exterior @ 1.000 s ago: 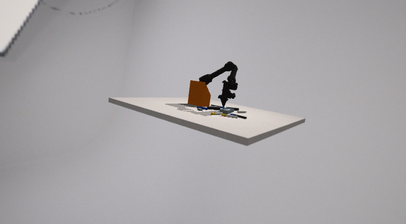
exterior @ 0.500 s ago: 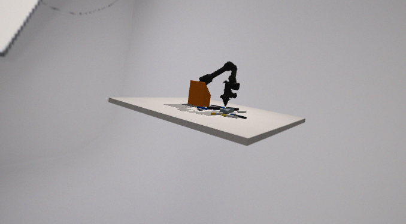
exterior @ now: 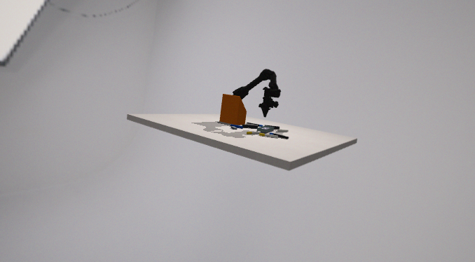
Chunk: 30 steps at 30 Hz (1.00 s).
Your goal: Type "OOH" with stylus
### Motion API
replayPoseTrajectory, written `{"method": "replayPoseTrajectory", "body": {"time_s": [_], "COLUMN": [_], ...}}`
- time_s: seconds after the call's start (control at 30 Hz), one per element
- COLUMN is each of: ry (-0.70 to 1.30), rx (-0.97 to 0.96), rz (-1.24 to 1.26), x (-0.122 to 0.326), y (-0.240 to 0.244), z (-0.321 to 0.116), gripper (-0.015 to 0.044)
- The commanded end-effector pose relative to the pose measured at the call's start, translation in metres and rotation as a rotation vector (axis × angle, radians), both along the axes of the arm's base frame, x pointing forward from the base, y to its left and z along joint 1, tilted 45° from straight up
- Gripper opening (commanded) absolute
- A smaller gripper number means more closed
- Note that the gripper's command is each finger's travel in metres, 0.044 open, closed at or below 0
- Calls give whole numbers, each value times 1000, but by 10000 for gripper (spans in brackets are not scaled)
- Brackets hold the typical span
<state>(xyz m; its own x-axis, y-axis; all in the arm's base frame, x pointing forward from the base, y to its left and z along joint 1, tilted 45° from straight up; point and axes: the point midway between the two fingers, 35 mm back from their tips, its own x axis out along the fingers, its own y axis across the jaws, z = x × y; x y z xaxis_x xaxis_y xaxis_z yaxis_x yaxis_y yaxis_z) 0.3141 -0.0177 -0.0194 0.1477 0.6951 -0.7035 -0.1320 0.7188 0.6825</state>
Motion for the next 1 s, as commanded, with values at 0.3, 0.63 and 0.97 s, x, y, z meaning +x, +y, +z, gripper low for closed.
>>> {"method": "replayPoseTrajectory", "body": {"time_s": [0.3, 0.63, 0.97], "ry": [0, 0, 208], "rx": [0, 0, -107], "rz": [0, 1, 163], "x": [0, 0, -67], "y": [0, 0, -42], "z": [0, 0, -85], "gripper": [0, 0, 150]}}
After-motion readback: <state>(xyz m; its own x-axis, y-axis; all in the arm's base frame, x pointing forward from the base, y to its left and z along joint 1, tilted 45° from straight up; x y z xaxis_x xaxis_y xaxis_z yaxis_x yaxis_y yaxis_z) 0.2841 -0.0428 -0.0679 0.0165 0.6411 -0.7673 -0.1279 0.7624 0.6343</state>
